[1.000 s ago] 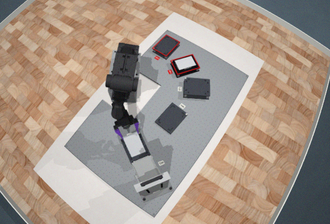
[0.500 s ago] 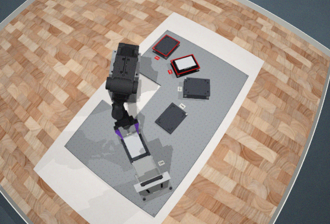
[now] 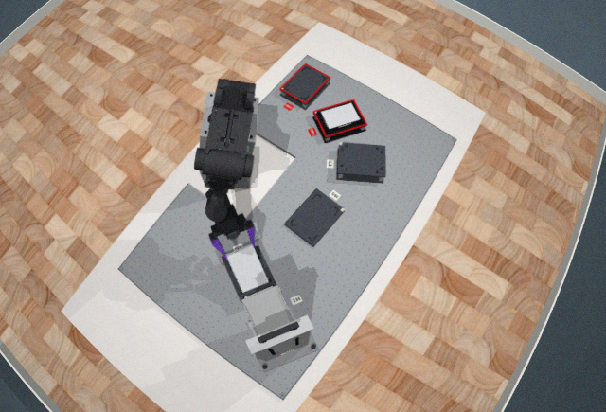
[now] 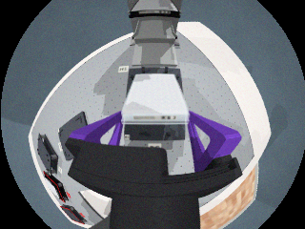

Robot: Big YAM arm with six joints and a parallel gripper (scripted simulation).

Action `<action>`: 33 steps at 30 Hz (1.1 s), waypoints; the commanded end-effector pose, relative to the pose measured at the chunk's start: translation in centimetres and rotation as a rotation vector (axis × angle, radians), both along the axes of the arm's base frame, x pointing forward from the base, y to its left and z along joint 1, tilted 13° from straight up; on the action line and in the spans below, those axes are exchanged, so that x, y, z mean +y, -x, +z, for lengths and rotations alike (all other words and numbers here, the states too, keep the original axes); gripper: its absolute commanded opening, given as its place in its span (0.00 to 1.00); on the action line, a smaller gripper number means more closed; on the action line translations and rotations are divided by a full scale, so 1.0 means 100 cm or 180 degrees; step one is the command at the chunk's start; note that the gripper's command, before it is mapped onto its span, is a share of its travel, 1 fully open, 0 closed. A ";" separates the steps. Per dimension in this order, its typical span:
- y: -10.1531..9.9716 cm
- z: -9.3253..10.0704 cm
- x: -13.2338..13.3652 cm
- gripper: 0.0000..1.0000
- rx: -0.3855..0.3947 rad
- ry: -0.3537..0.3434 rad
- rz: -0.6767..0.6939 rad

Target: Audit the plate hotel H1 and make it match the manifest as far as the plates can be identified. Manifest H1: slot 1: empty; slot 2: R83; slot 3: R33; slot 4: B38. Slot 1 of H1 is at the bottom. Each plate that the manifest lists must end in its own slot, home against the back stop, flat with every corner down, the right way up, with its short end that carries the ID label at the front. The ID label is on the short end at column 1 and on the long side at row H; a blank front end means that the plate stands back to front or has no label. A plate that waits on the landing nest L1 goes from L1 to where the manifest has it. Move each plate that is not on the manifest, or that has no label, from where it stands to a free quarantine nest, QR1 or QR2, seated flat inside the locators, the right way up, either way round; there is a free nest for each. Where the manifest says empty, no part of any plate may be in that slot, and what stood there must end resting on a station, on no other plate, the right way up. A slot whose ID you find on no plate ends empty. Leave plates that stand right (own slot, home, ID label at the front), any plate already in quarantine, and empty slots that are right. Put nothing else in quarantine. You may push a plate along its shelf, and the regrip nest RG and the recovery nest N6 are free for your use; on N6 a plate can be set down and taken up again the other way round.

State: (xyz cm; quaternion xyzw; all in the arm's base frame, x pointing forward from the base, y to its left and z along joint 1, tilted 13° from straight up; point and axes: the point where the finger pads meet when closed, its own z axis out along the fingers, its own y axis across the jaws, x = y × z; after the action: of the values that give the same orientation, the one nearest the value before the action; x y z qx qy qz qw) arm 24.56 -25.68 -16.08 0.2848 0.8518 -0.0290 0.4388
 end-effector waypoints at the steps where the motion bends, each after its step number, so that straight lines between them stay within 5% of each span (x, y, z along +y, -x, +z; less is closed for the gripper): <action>1: -0.003 -0.003 0.002 0.86 -0.0013 0.0001 0.0009; 33: -0.004 -0.015 0.002 0.86 -0.0017 0.0008 -0.0006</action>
State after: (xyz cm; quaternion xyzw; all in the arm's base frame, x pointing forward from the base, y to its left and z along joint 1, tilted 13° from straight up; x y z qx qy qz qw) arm 24.78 -25.47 -17.50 0.2850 0.8518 -0.0287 0.4386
